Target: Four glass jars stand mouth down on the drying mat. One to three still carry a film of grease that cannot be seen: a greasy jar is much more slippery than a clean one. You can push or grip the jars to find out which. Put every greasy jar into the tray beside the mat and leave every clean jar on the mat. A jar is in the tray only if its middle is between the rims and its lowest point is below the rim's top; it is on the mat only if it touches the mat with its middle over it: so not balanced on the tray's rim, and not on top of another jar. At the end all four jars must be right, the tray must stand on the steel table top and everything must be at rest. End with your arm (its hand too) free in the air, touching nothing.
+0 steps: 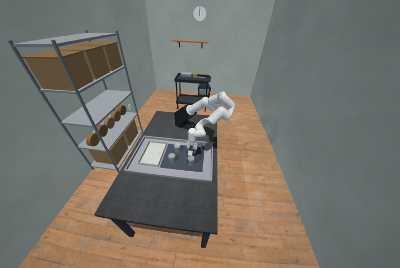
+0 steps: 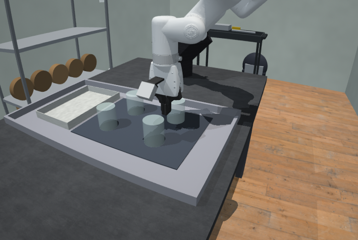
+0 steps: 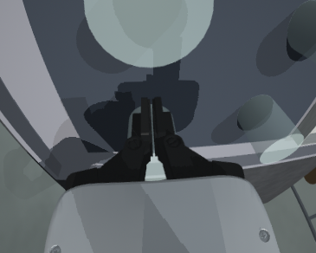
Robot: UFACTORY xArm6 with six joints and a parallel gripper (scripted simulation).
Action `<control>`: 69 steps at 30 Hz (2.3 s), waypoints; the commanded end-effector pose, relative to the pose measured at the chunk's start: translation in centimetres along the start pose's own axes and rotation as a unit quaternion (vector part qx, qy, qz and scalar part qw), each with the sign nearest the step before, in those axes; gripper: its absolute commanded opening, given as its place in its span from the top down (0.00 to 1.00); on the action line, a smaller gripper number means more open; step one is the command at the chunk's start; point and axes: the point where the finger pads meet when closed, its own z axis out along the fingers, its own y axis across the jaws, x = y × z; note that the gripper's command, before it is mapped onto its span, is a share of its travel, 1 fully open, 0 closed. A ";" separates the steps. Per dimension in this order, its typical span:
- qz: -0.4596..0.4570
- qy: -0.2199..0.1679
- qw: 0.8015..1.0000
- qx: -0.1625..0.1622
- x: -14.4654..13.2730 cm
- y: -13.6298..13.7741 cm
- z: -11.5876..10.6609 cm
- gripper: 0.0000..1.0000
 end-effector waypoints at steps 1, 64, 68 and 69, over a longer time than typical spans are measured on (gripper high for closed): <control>0.000 0.001 1.000 0.000 0.1 0.0 -0.1 1.00; 0.000 0.001 1.000 0.000 -2.9 8.3 -7.7 0.00; 0.000 0.001 1.000 0.000 -4.0 11.3 -7.7 0.00; 0.000 0.001 1.000 0.000 -4.3 12.1 -7.7 0.00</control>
